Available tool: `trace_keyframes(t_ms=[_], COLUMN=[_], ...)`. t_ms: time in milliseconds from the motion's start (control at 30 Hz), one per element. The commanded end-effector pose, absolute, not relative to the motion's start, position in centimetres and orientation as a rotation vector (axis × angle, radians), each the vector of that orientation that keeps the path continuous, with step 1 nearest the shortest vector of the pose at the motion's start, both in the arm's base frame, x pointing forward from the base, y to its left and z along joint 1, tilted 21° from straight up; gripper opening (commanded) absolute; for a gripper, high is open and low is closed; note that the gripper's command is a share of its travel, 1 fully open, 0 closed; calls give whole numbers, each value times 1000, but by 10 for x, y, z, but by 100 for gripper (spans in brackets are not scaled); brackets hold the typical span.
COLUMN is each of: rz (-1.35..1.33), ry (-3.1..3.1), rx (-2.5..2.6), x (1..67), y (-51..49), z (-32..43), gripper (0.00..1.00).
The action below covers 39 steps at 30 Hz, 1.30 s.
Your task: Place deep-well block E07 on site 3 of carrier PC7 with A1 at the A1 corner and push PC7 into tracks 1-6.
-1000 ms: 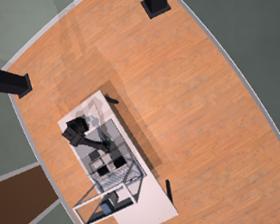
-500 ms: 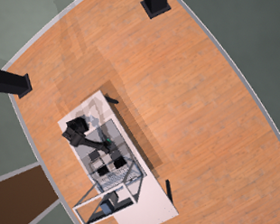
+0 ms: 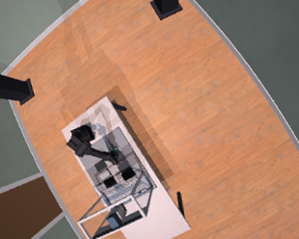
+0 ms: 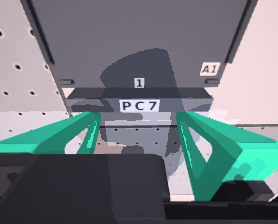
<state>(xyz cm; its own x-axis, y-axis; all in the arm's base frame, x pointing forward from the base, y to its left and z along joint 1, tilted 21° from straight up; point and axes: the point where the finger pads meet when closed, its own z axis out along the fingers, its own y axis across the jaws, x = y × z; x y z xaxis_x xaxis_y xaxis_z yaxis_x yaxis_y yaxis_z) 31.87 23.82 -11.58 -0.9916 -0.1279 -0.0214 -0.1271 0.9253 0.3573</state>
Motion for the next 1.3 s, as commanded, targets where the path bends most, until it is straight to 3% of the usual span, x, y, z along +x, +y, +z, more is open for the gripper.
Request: trace_keyframes(t_ms=[0,1267], rz=[-590,-593], ry=[-3116,-3118], rx=[201,215], x=[346,360], y=[241,245], z=[-112,-110], gripper=[80,80])
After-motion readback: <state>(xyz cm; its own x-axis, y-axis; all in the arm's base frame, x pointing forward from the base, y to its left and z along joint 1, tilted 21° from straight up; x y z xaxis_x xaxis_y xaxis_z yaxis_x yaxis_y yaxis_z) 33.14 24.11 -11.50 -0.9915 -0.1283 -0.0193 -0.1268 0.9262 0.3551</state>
